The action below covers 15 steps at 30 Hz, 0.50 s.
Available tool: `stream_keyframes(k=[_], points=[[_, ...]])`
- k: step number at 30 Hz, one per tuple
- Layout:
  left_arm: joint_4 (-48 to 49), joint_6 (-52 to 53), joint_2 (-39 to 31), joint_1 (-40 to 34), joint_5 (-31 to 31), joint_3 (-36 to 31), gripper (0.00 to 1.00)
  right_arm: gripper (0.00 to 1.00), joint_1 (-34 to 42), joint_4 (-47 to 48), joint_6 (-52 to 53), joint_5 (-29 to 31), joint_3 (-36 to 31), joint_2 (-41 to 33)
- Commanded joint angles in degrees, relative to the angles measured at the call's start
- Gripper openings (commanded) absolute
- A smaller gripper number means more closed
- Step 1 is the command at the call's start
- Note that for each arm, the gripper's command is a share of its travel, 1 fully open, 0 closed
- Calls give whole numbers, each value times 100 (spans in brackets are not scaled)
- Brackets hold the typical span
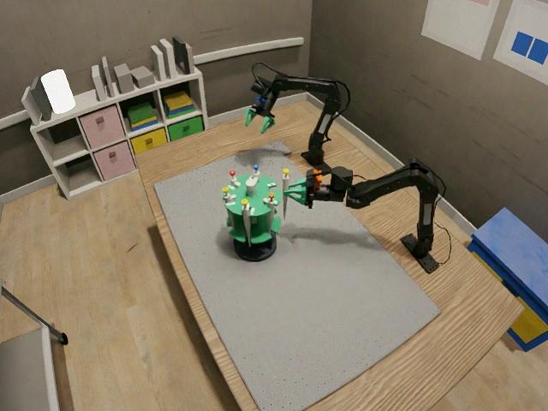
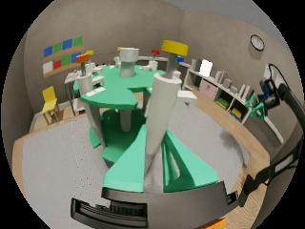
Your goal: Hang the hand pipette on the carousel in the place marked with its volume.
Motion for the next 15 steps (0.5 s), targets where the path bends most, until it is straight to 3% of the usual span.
stream_keyframes(k=[1,15], points=[[182,-38,-221,15,19,271,12,100,-64,52,-60,-134,58,56],[124,-43,212,163,156,593,12,100,-64,52,-60,-134,58,56]])
